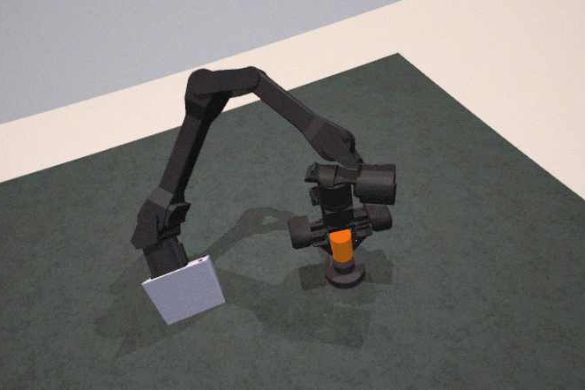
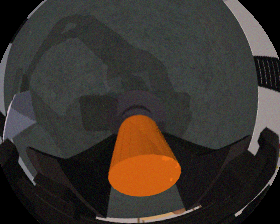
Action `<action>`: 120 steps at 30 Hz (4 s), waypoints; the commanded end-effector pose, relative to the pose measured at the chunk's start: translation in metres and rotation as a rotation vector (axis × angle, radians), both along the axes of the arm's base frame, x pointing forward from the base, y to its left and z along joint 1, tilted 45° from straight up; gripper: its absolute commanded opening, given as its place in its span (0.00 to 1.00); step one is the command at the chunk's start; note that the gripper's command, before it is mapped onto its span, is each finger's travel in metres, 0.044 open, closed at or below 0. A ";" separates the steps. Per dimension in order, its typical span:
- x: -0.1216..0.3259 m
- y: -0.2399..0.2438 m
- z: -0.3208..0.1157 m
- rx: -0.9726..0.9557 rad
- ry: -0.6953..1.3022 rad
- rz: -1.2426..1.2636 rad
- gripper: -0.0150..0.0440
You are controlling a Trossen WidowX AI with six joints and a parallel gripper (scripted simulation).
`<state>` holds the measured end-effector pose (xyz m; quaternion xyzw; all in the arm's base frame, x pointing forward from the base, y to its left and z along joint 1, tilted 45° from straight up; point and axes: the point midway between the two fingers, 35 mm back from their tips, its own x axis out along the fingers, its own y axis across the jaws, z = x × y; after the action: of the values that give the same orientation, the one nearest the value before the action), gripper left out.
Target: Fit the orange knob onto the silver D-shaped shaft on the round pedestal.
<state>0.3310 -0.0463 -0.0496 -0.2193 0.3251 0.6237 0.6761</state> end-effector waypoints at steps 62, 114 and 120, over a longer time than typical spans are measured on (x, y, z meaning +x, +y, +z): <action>0.000 0.000 0.000 -0.005 -0.300 0.304 0.25; 0.001 -0.003 0.003 -0.008 -0.465 0.472 0.25; 0.000 -0.002 0.001 -0.010 -0.593 0.603 0.25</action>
<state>0.3316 -0.0484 -0.0474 -0.4573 0.0664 0.6999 0.5446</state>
